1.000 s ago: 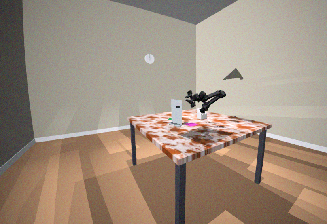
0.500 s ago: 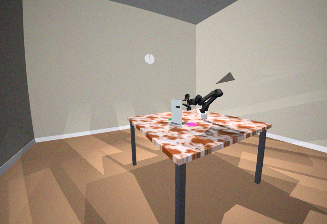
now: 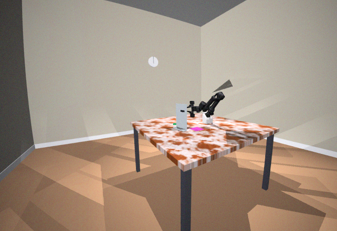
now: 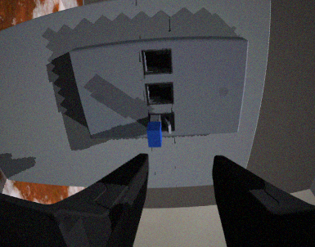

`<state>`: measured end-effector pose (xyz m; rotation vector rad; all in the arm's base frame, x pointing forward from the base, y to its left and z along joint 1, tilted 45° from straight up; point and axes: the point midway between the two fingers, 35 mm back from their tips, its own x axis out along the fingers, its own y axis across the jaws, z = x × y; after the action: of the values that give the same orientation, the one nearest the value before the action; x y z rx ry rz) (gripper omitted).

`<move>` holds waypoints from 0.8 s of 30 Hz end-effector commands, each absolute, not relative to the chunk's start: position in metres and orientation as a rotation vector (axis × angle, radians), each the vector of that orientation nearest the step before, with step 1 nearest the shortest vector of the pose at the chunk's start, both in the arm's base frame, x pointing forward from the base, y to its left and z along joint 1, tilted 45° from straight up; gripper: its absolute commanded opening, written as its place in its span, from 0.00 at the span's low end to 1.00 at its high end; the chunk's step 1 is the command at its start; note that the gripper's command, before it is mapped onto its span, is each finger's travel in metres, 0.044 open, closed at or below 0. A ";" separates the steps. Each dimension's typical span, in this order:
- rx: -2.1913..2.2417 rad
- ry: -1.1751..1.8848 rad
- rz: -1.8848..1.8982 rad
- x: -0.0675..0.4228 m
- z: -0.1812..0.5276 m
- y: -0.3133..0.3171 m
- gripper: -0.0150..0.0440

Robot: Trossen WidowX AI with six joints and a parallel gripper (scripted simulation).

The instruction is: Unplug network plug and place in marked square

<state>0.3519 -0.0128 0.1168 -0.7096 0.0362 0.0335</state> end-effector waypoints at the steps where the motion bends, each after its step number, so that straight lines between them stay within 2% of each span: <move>1: -0.766 0.049 0.045 0.343 0.103 -0.013 0.52; 24: -0.787 0.050 0.046 0.366 0.102 -0.009 0.52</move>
<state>0.3603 -0.0101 0.1014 -0.7820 0.0503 0.0470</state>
